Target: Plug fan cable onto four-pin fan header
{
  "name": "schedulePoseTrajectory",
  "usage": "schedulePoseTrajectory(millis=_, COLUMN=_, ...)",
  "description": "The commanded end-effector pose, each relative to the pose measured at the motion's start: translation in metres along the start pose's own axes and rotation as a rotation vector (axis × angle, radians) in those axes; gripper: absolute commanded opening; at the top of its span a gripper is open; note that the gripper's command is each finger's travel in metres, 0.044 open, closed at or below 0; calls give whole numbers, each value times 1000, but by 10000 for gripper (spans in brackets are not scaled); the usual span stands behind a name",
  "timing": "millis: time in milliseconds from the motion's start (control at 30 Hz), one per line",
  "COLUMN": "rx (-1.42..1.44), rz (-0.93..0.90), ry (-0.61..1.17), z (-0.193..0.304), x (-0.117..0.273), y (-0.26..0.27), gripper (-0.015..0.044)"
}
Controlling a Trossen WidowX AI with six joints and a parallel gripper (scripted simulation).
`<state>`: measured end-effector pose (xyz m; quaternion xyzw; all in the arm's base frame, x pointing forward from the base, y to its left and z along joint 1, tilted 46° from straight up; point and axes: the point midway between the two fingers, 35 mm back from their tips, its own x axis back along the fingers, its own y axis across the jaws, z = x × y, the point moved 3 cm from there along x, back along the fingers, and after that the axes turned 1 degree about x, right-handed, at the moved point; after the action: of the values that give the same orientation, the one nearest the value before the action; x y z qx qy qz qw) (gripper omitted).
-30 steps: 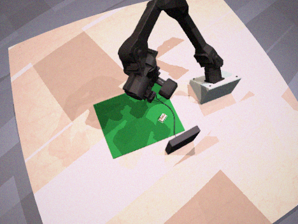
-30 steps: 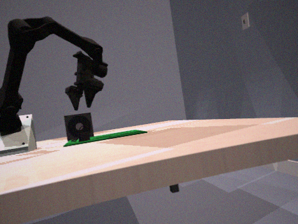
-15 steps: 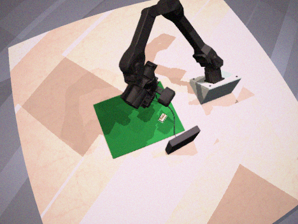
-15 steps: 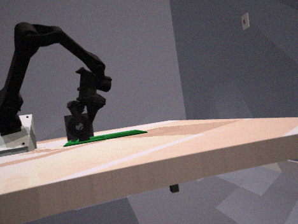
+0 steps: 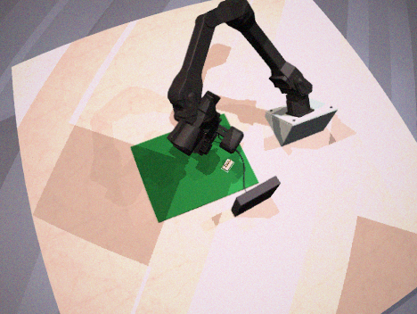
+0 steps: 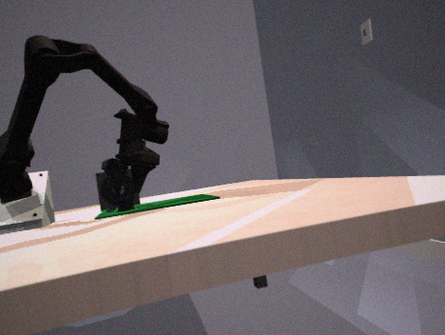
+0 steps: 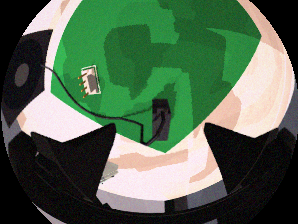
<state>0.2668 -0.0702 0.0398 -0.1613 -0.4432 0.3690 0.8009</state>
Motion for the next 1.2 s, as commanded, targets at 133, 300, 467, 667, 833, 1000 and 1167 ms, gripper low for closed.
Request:
schedulePoseTrajectory(millis=133, rx=5, rz=5, ry=0, z=-3, x=-14, y=0, gripper=440)
schedulePoseTrajectory(millis=300, rx=5, rz=5, ry=1, z=-4, x=-21, y=0, gripper=440)
schedulePoseTrajectory(millis=467, rx=0, rz=0, ry=3, z=-4, x=-19, y=0, gripper=388)
schedulePoseTrajectory(millis=667, rx=0, rz=0, ry=3, z=-4, x=-19, y=0, gripper=230)
schedulePoseTrajectory(millis=833, rx=0, rz=0, ry=3, z=-4, x=-19, y=0, gripper=99)
schedulePoseTrajectory(millis=1000, rx=0, rz=0, ry=3, z=-4, x=-19, y=0, gripper=46)
schedulePoseTrajectory(millis=1167, rx=0, rz=0, ry=3, z=-4, x=-18, y=0, gripper=0)
